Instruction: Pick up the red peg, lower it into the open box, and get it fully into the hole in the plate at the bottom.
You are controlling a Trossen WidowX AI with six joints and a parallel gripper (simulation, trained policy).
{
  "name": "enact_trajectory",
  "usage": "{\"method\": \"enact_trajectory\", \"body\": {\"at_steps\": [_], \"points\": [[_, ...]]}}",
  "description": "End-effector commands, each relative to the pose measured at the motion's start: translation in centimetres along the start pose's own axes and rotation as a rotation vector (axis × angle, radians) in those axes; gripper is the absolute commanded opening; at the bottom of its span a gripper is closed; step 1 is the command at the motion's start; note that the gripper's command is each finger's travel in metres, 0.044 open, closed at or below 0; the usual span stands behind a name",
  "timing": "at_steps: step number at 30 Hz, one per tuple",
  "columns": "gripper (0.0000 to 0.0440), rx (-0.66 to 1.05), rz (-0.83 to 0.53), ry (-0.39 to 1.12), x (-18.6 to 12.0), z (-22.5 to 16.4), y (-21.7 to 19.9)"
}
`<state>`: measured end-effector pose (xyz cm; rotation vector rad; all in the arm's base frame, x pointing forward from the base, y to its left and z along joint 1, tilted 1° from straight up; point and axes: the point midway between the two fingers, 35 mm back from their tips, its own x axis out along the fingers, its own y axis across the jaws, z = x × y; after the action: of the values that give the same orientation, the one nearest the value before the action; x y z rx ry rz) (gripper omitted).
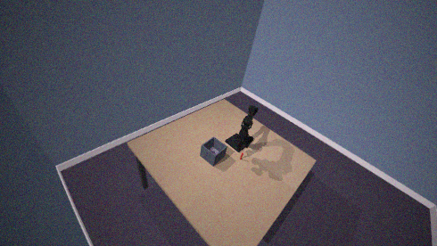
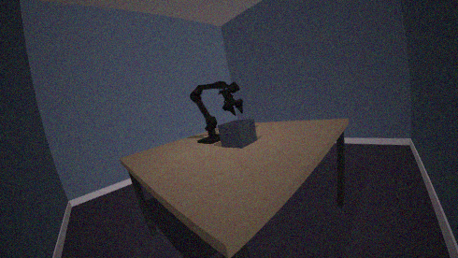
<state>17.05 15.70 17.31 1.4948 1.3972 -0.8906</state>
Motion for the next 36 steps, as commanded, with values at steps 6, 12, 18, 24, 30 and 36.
{"method": "enact_trajectory", "body": {"at_steps": [6, 12, 18, 24, 30, 36], "points": [[0.0432, -0.084, -0.143, -0.060, 2.3, 1.0, -2.5], [0.0434, -0.136, -0.214, -0.093, 3.6, 1.7, -3.7], [0.0437, -0.171, -0.262, -0.121, 5.2, 2.6, -4.5], [0.0440, -0.191, -0.292, -0.144, 6.9, 3.5, -5.1], [0.0440, -0.202, -0.308, -0.162, 8.6, 4.2, -5.5], [0.0391, -0.213, -0.306, -0.176, 10.0, 4.8, -5.7]]}}
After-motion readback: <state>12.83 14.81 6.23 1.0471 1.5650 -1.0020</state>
